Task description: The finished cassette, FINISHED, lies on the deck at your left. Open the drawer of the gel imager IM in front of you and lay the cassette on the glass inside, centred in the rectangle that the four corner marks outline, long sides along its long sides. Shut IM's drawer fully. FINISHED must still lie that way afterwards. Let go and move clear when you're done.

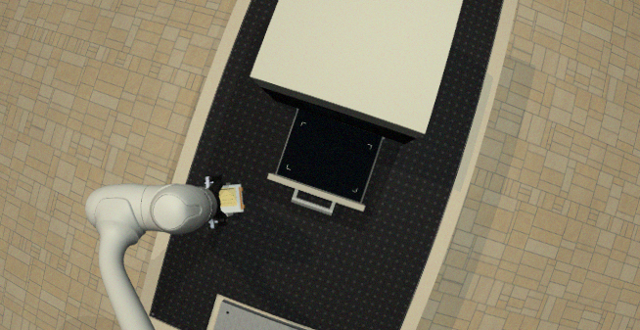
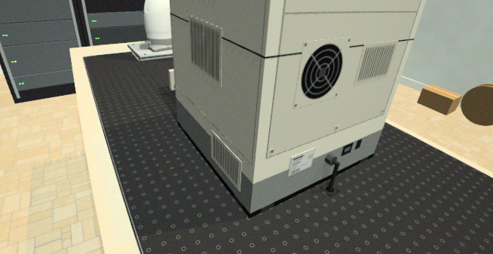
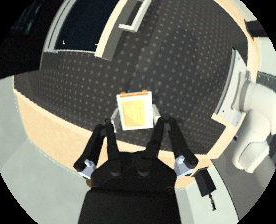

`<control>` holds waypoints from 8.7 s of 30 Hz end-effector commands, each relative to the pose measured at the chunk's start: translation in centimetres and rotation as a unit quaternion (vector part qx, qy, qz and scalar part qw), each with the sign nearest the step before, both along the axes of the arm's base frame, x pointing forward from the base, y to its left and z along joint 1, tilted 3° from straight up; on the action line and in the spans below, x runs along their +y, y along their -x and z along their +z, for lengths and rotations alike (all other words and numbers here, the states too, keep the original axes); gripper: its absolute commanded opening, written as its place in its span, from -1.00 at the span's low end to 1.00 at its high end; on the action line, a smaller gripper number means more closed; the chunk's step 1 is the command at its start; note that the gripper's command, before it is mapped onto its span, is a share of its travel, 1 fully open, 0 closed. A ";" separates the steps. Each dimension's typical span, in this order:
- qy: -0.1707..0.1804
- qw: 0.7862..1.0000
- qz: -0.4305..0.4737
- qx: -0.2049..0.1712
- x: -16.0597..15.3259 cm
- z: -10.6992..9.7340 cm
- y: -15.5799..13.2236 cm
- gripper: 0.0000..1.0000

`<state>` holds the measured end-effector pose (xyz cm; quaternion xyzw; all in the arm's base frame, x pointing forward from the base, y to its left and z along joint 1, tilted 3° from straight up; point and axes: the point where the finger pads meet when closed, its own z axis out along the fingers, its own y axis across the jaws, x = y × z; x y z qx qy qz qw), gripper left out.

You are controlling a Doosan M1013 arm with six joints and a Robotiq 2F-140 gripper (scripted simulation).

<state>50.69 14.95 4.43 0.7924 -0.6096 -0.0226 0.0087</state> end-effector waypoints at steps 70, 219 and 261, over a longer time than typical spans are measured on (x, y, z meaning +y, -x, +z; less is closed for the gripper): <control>0.000 1.000 0.000 0.000 -0.1 7.5 -0.3 -0.80; 0.010 0.977 -0.211 0.003 -26.8 3.0 -14.0 -0.80; 0.010 0.977 -0.211 0.003 -27.0 -0.5 -15.9 -0.80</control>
